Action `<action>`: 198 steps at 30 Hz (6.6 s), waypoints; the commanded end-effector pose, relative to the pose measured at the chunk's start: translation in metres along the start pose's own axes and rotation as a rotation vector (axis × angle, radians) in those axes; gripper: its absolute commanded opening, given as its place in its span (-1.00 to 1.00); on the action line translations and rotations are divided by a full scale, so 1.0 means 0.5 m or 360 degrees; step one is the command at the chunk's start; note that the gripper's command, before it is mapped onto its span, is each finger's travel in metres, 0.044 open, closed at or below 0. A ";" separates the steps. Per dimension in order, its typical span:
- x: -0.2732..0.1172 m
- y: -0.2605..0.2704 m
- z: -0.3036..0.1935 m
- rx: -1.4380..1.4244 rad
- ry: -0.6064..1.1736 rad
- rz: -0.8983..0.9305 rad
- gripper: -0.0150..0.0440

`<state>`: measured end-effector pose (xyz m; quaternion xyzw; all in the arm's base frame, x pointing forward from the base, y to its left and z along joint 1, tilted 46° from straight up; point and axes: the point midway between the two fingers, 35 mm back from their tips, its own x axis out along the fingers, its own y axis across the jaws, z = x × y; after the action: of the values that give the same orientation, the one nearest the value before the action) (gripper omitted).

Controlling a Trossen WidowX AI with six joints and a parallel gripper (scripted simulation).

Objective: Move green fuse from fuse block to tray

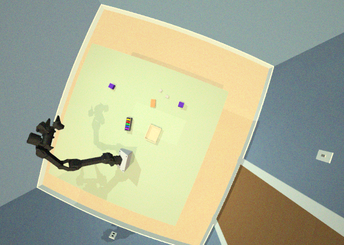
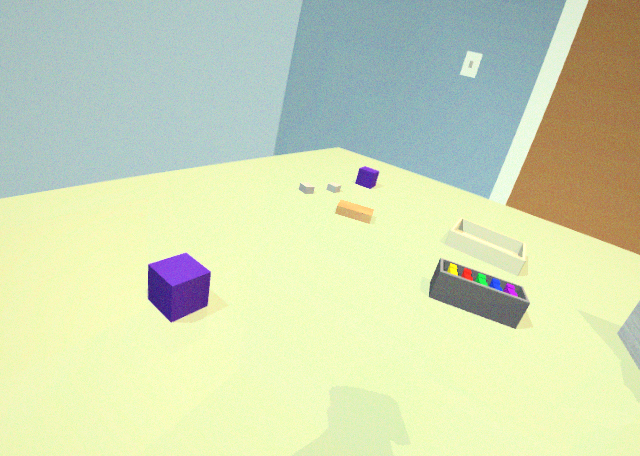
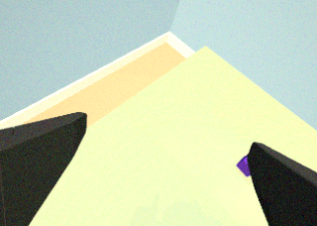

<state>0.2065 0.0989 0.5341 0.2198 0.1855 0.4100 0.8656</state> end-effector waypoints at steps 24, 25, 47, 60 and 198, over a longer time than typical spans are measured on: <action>0.227 -0.563 -0.344 -0.1050 0.0918 0.0157 -0.26; 0.230 -0.579 -0.368 -0.1092 0.0956 0.0197 -0.26; 0.195 -0.677 -0.742 -0.1601 0.1249 0.1067 -0.26; 0.207 -0.673 -0.758 -0.1601 0.1249 0.1067 -0.26; 0.200 -0.671 -0.747 -0.1601 0.1250 0.1067 -0.49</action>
<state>0.2891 0.0747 0.0284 -0.3214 0.1938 0.7381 0.5606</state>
